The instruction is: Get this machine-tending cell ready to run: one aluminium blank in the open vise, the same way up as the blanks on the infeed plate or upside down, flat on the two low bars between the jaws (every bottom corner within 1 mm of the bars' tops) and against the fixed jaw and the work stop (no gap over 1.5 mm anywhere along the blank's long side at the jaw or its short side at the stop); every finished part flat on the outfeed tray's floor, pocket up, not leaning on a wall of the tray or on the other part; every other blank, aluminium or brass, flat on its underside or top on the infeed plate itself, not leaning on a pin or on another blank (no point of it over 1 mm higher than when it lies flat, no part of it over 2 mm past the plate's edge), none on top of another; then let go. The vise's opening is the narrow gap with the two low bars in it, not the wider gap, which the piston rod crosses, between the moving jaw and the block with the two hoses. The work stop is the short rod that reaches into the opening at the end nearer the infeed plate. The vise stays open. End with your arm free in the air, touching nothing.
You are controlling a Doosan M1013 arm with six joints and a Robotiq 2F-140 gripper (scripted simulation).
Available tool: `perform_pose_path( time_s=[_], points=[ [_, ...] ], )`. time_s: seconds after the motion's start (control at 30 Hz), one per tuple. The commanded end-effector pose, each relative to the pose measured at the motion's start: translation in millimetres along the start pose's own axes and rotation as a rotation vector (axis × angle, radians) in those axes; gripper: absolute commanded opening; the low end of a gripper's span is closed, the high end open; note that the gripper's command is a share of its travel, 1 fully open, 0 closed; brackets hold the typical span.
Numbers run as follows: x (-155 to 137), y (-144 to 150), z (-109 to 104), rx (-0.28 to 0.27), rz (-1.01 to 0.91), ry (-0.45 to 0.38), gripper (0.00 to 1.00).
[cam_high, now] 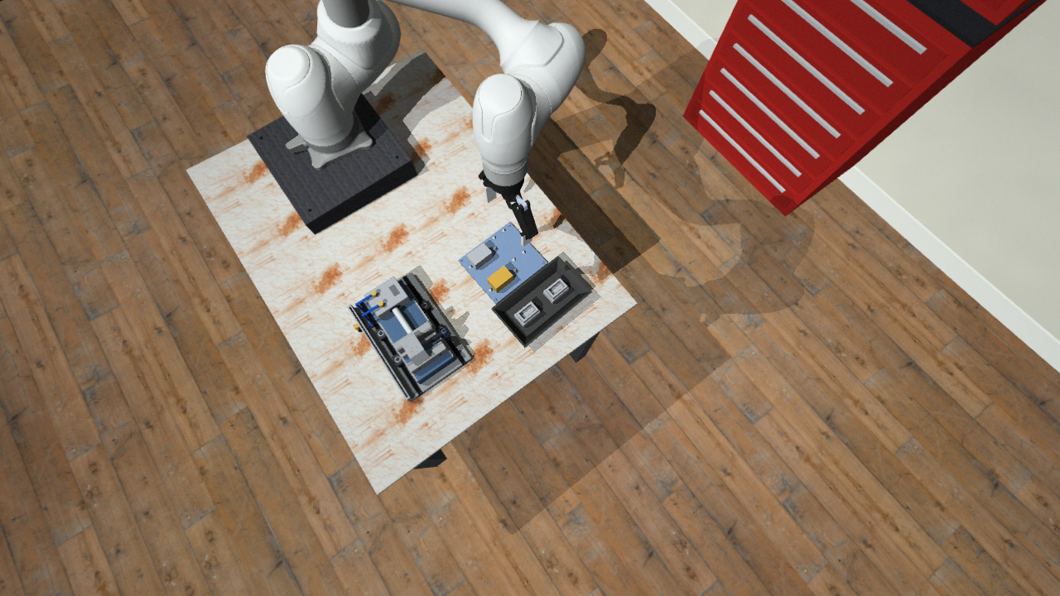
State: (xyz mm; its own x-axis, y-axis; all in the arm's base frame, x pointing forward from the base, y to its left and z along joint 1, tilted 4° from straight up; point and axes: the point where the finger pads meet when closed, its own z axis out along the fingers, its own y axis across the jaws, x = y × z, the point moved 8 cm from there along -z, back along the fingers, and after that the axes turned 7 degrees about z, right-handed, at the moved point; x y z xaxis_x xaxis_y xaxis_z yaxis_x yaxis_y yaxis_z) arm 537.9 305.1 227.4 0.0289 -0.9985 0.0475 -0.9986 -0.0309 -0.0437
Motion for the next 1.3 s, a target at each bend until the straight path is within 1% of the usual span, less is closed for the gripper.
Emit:
perform_pose_path(
  time_s=[0.0,0.03,1.27],
  points=[
    [-1.1,0.8,0.3,0.0,0.003,0.0,1.0],
    [-1.1,0.8,0.3,0.0,0.003,0.0,0.0],
    [-1.1,0.8,0.5,0.0,0.003,0.0,0.0]
  ],
)
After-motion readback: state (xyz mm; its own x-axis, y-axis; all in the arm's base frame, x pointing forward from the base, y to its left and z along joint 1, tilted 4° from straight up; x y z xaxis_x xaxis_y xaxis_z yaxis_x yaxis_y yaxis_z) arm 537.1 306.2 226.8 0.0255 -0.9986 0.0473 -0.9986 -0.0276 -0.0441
